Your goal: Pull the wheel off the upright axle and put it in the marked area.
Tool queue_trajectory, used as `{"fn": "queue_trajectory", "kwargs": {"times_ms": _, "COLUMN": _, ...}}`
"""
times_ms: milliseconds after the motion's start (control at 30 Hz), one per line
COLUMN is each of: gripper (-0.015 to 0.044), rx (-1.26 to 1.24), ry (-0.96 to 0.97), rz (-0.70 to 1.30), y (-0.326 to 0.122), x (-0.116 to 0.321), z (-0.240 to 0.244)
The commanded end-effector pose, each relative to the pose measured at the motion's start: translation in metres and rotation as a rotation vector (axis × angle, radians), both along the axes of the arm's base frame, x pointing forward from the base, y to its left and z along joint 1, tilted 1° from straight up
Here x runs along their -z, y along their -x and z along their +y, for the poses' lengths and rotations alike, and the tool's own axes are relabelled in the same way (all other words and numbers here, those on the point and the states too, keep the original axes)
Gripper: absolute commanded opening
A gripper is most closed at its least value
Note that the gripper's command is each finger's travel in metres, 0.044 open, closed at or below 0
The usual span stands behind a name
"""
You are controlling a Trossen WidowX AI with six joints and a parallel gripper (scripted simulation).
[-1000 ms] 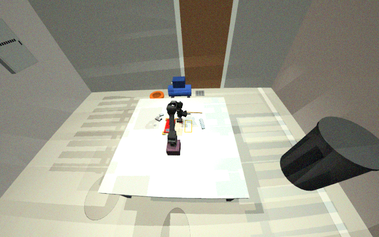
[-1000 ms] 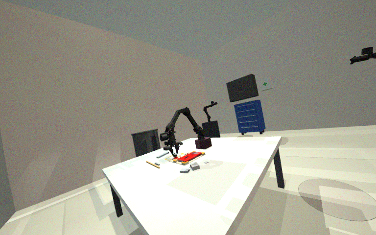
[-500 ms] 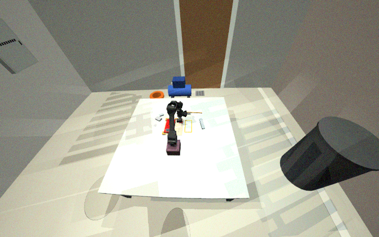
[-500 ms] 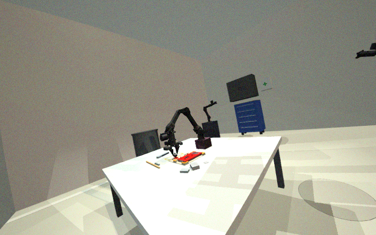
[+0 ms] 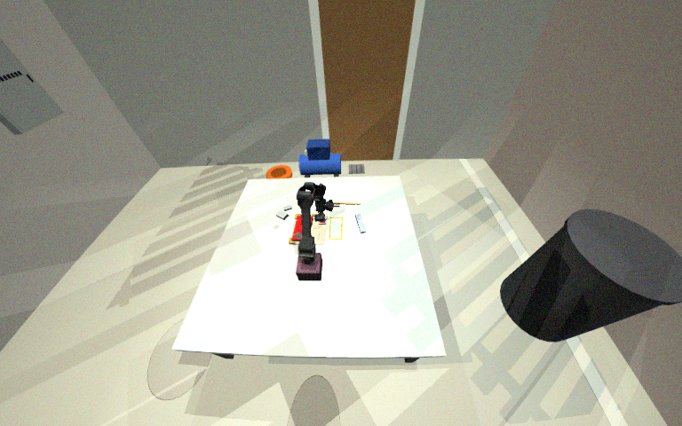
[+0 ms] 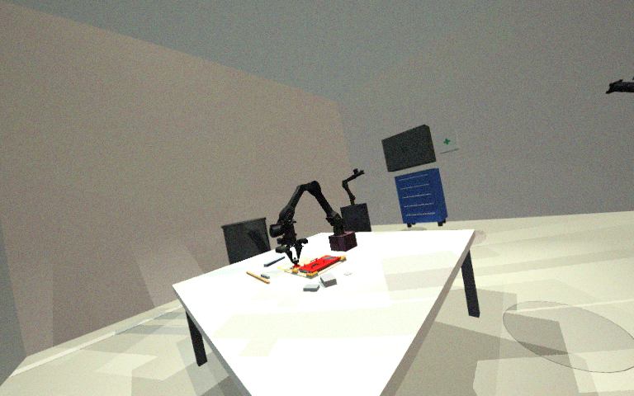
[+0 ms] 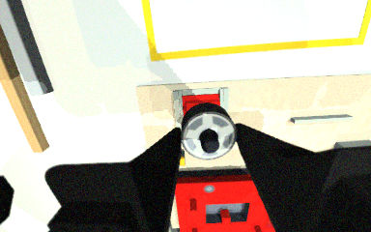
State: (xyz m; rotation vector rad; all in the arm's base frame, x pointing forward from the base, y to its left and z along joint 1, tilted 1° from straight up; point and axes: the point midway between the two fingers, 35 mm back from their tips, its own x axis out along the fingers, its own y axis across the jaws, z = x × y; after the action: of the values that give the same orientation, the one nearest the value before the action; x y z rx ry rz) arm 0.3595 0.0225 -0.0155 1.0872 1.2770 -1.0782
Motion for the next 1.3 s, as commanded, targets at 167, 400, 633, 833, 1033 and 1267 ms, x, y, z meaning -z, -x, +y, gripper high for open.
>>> {"fn": "queue_trajectory", "kwargs": {"times_ms": 167, "gripper": 0.0000, "rx": 0.000, "ry": -0.001, "rz": -0.005, "y": 0.000, "x": -0.007, "z": 0.000}}
{"fn": "queue_trajectory", "kwargs": {"times_ms": 400, "gripper": 0.0000, "rx": -0.001, "ry": -0.001, "rz": -0.005, "y": 0.000, "x": -0.009, "z": 0.000}}
{"fn": "queue_trajectory", "kwargs": {"times_ms": 633, "gripper": 0.0000, "rx": -0.001, "ry": -0.002, "rz": -0.006, "y": 0.000, "x": -0.011, "z": 0.000}}
{"fn": "queue_trajectory", "kwargs": {"times_ms": 833, "gripper": 0.0000, "rx": -0.001, "ry": -0.002, "rz": -0.006, "y": 0.000, "x": -0.013, "z": 0.000}}
{"fn": "queue_trajectory", "kwargs": {"times_ms": 1033, "gripper": 0.0000, "rx": -0.001, "ry": -0.002, "rz": -0.007, "y": 0.000, "x": -0.015, "z": 0.000}}
{"fn": "queue_trajectory", "kwargs": {"times_ms": 1267, "gripper": 0.0000, "rx": -0.001, "ry": -0.002, "rz": -0.007, "y": 0.000, "x": -0.018, "z": 0.000}}
